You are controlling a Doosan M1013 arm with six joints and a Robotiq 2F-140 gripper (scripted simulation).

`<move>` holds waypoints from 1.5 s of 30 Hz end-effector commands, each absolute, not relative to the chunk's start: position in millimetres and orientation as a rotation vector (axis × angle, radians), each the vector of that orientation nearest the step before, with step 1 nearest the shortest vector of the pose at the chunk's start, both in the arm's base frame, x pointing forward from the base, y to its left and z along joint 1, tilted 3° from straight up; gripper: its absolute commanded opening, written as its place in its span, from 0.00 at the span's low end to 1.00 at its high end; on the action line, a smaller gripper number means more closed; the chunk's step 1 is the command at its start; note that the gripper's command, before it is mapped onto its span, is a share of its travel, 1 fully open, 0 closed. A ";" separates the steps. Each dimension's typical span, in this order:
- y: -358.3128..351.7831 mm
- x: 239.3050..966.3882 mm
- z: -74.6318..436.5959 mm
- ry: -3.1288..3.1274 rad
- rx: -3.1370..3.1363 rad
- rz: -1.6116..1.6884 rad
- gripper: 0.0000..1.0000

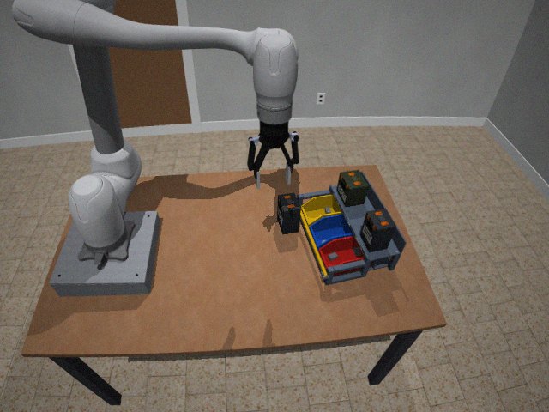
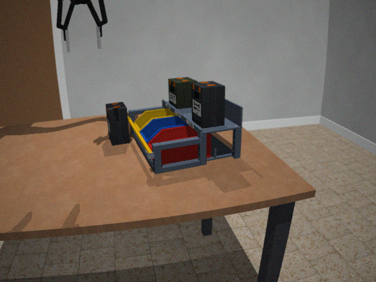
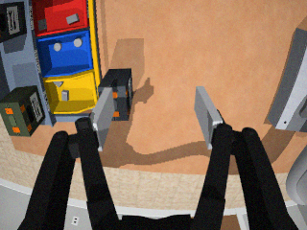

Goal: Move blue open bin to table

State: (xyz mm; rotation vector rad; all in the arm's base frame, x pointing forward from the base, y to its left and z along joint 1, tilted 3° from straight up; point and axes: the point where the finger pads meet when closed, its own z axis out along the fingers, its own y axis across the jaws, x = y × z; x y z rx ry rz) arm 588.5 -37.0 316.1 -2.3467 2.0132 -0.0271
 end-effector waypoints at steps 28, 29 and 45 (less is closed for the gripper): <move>-17.3 691.3 321.4 2.019 -2.341 -0.022 0.57; -17.3 691.3 321.4 2.019 -2.341 -0.022 0.57; -6.9 745.1 323.8 2.019 -2.341 -0.022 0.57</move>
